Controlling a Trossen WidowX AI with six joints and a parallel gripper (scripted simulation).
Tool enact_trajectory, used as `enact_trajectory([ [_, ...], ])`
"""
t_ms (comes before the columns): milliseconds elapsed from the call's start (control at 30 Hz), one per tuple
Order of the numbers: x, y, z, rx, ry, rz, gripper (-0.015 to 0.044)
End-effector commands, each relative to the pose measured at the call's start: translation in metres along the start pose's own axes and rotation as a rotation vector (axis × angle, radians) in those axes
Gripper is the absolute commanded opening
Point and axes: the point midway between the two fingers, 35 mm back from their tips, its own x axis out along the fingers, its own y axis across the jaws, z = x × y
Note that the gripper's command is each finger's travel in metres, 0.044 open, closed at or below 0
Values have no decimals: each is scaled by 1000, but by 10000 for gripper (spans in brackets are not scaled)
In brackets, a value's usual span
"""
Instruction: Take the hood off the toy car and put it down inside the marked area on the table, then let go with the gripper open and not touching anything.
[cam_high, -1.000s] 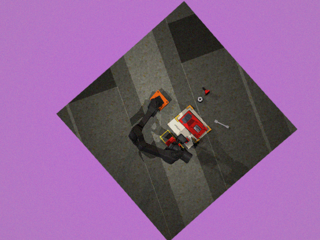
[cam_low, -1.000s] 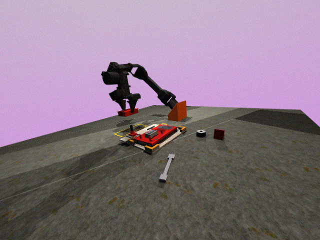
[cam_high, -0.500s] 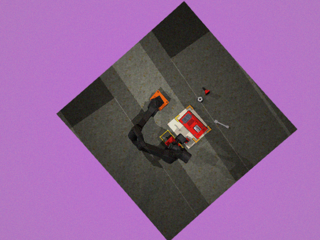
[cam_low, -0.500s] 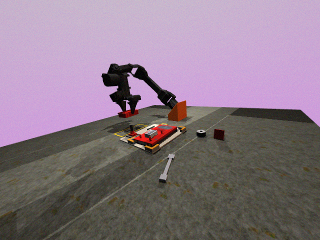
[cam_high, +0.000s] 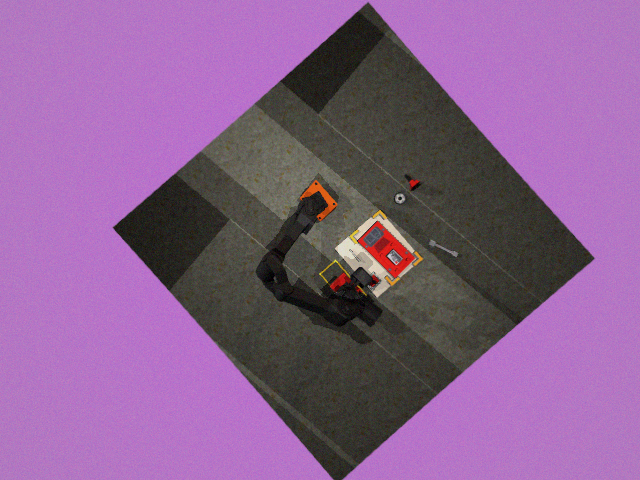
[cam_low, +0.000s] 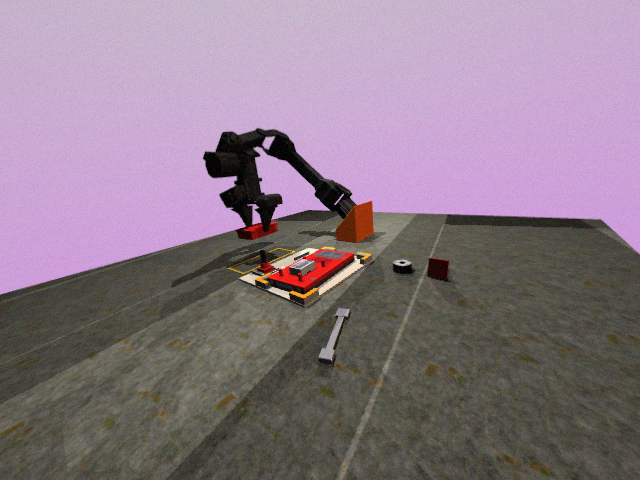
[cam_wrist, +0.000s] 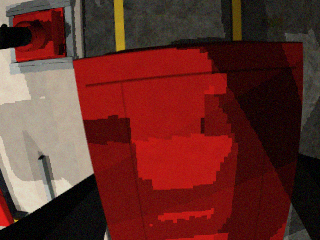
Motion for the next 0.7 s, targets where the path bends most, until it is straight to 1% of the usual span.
enact_trajectory([
  [0,3,0,1,-4,-4,-3,0],
  [667,17,0,1,-4,-4,-3,0],
])
